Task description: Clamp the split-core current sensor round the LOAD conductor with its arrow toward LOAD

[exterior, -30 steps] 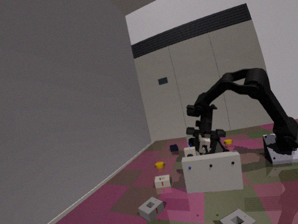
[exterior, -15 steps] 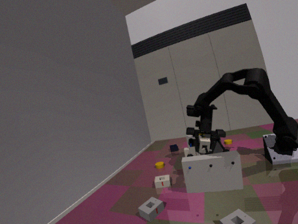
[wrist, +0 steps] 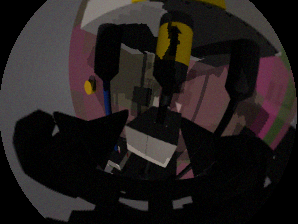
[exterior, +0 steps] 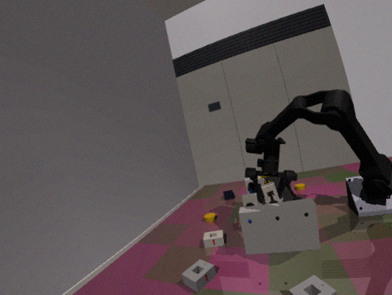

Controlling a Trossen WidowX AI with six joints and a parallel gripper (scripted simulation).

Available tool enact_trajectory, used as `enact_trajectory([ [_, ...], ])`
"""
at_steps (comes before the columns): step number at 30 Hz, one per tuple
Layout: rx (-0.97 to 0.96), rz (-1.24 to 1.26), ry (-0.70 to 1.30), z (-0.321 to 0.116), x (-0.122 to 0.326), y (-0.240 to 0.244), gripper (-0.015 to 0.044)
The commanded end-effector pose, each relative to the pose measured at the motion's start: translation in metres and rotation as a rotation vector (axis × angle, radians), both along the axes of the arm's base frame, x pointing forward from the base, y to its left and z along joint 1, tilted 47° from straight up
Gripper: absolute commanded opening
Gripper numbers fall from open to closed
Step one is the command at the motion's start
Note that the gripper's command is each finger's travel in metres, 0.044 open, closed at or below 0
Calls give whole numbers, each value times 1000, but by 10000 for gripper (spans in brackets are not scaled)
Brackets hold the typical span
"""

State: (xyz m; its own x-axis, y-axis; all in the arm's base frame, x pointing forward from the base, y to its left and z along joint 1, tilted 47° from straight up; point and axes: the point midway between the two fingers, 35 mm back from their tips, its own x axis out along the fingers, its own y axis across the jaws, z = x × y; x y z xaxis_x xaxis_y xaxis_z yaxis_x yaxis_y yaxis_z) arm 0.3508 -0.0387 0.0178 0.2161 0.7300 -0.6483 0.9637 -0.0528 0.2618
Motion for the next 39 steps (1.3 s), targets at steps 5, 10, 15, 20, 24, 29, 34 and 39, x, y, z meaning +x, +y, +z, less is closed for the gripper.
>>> enact_trajectory([
  [5, -1, -1, -2, 0, 0, 0, 323],
  [10, -1, -1, -2, 0, 0, 0, 289],
  [15, -1, -1, -2, 0, 0, 0, 256],
  [20, -1, -1, -2, 0, 0, 0, 223],
  [24, -1, -4, -6, 1, 0, -2, 118],
  [29, -1, -2, 0, 0, 0, -1, 0],
  [34, -1, -2, 0, 0, 0, -1, 0],
  [39, -5, 13, 14, 0, 0, -1, 0],
])
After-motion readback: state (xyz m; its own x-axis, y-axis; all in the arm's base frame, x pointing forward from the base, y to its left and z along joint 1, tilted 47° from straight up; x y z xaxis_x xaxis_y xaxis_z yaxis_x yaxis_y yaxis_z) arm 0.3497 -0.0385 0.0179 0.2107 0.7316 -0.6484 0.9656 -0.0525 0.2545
